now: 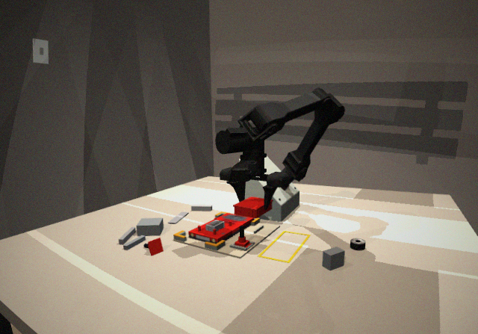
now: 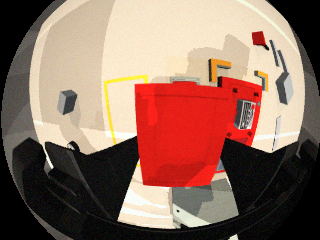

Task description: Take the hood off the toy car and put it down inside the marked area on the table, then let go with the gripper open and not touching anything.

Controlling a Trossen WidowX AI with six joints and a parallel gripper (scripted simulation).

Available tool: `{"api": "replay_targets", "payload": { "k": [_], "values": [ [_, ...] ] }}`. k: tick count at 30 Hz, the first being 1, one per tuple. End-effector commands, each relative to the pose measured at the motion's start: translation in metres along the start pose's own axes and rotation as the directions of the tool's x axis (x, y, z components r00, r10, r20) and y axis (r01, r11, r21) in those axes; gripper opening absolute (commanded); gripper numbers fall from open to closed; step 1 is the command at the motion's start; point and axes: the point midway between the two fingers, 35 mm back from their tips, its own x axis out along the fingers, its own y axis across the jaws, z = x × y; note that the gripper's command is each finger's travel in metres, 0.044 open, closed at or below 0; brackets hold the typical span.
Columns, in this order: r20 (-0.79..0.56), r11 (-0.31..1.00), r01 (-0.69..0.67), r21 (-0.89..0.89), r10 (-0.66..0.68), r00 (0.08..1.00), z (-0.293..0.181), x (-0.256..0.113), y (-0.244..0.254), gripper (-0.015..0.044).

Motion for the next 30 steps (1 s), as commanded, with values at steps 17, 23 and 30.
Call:
{"api": "replay_targets", "payload": {
  "k": [17, 23, 30],
  "values": [
    [0.004, 1.000, -0.021, -0.001, 0.021, 1.000, -0.033, -0.003, 0.082, 0.0000],
    [0.004, 1.000, -0.020, -0.001, 0.020, 1.000, -0.033, 0.002, 0.082, 0.0000],
    [0.004, 1.000, -0.020, -0.001, 0.020, 1.000, -0.032, 0.008, 0.082, 0.0000]
  ]
}}
